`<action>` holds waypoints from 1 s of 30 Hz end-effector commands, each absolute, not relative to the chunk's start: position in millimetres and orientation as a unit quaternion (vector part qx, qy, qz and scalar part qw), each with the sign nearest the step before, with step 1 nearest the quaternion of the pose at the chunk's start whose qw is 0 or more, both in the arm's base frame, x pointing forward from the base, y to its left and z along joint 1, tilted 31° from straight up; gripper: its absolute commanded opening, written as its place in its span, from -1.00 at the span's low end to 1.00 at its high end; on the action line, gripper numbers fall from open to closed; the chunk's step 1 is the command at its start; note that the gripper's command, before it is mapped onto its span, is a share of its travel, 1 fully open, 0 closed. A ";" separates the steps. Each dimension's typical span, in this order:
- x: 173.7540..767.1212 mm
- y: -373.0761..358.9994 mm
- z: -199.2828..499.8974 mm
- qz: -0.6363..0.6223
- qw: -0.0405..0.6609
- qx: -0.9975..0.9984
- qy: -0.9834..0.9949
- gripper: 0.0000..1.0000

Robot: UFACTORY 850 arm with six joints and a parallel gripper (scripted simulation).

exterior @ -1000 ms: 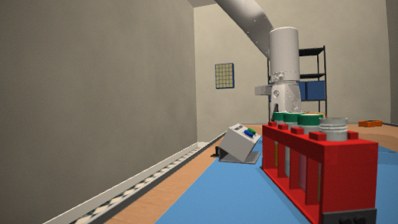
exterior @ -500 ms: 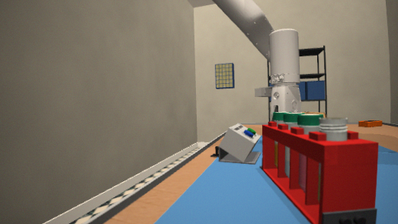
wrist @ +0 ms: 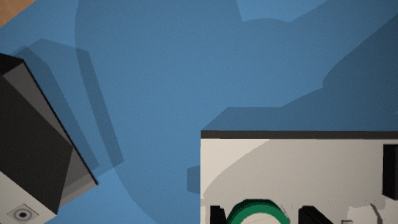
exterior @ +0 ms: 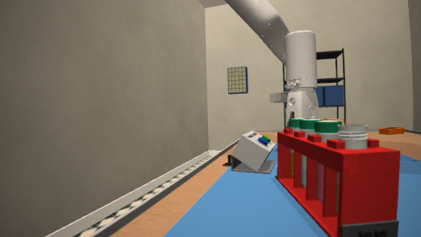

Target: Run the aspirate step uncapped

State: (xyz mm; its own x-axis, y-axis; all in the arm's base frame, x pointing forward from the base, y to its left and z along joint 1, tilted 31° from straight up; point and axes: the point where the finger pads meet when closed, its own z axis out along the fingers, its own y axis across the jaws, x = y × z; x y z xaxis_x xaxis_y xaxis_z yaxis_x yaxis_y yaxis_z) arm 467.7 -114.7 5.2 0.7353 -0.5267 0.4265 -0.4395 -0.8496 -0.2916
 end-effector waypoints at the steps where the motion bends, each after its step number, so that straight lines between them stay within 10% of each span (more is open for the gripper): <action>1: 462.6 -115.1 13.9 -0.254 0.086 -0.927 0.260 -0.08; 30: 398.2 -118.4 120.9 -0.254 0.086 -0.927 0.260 -0.08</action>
State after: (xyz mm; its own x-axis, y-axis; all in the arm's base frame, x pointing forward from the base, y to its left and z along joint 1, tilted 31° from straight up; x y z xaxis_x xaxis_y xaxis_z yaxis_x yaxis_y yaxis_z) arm 407.7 -118.2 103.3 0.7337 -0.5258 0.4304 -0.4404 -0.8503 -0.2880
